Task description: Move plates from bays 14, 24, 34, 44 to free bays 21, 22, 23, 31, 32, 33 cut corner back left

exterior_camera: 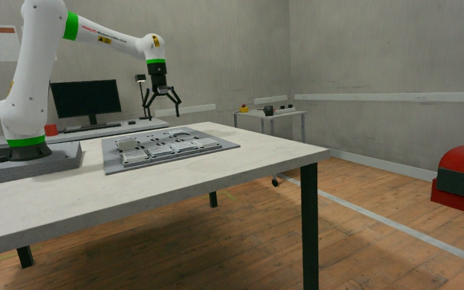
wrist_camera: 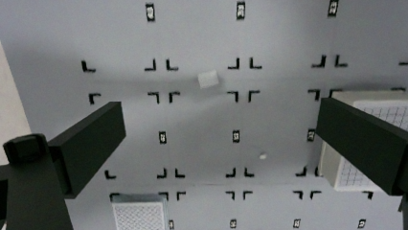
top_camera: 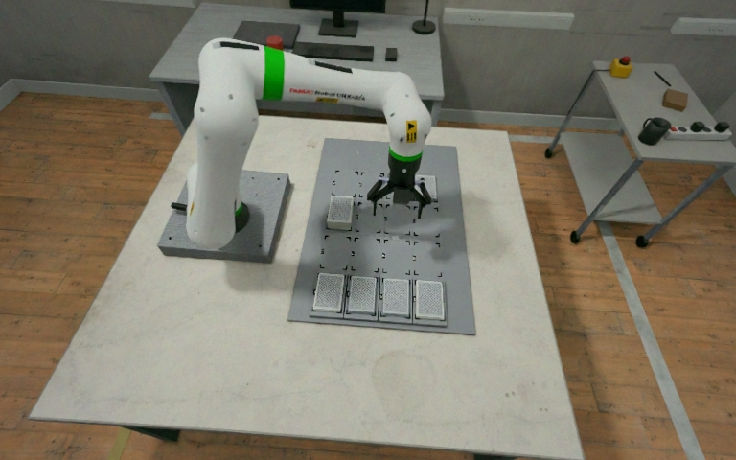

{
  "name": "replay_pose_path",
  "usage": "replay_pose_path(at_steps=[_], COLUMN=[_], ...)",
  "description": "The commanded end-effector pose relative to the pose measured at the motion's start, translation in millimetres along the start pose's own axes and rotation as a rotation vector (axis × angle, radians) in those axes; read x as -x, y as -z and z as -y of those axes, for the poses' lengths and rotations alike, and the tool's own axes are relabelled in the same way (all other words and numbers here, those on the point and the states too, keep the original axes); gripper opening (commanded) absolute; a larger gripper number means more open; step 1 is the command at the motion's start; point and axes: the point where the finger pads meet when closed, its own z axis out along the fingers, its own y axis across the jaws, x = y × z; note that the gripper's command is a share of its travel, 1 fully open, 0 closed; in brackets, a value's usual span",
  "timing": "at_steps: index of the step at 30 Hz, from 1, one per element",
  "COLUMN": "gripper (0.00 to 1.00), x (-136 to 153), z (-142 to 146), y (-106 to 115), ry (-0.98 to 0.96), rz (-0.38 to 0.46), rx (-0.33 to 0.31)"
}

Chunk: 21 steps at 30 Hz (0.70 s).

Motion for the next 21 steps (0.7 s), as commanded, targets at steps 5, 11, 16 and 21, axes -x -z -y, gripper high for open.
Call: replay_pose_path(at_steps=[5,11,16,21], gripper=[1.00,1.00,1.00,1.00], x=[-27.1,-47.1,-63.1,-83.1], z=[0.6,0.6,0.6,0.6], y=[0.9,0.9,0.9,0.9], ry=[0.000,0.000,0.000,0.000], rz=[0.000,0.000,0.000,0.000], rx=[-0.002,-0.002,-0.002,-0.002])
